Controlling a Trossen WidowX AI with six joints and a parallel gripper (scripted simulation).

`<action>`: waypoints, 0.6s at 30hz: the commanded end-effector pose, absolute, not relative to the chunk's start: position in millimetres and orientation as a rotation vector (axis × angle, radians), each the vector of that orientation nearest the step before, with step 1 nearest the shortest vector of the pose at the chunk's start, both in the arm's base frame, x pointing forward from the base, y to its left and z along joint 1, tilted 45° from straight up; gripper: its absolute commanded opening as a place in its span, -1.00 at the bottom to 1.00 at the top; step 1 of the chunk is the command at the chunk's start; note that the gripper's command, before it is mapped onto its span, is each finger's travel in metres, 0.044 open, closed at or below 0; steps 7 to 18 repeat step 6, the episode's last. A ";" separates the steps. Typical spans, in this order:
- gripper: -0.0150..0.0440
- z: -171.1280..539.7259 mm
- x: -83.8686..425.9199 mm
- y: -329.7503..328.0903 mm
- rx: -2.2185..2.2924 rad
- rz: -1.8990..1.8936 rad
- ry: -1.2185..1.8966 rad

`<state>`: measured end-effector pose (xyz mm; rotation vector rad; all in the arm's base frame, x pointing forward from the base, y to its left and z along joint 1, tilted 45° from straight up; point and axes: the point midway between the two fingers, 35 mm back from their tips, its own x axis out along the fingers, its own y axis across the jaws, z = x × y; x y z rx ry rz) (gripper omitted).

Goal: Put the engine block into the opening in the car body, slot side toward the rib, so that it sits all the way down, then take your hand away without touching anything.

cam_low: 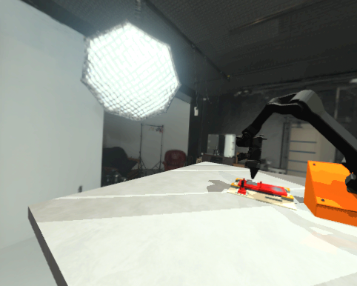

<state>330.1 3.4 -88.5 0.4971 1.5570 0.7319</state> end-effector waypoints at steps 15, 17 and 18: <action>-0.49 -87.7 331.8 2.2 0.488 0.733 1.553; -0.49 -87.7 331.8 2.2 0.488 0.733 1.553; -0.49 -87.7 331.8 2.2 0.488 0.733 1.553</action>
